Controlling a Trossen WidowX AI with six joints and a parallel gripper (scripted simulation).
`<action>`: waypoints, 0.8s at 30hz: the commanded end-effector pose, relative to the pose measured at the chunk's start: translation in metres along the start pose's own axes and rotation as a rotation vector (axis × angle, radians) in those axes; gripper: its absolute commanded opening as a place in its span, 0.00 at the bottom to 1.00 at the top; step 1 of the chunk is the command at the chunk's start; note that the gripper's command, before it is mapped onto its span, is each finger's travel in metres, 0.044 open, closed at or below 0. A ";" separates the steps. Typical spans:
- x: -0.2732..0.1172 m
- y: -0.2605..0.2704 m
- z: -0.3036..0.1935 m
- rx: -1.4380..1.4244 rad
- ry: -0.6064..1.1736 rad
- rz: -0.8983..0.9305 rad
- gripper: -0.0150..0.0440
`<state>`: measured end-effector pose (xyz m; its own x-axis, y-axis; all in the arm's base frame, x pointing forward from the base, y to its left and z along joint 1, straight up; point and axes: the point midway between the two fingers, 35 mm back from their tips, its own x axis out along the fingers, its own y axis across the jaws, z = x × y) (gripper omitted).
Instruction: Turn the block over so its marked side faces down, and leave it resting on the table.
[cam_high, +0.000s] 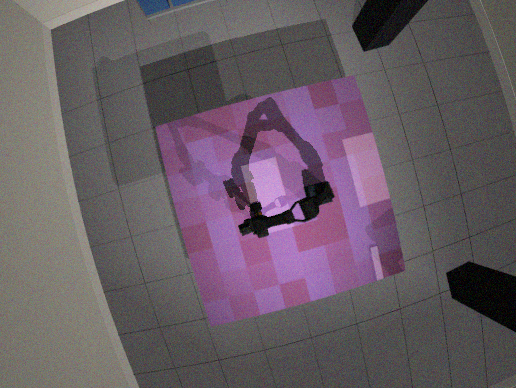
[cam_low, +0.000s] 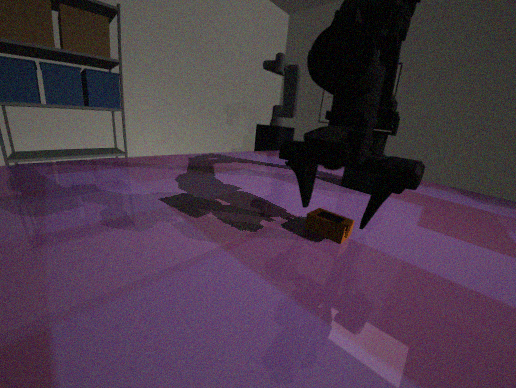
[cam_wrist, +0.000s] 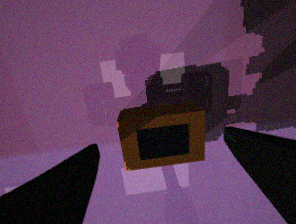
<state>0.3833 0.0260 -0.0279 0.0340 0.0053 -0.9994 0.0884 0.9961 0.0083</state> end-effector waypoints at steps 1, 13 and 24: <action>0.008 -0.001 0.000 -0.004 -0.001 -0.004 1.00; 0.018 -0.001 -0.001 -0.004 -0.001 -0.004 0.82; 0.018 -0.001 -0.001 -0.004 -0.001 -0.004 0.63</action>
<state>0.3826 0.0255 -0.0454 0.0318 0.0020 -0.9995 0.0881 0.9961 0.0048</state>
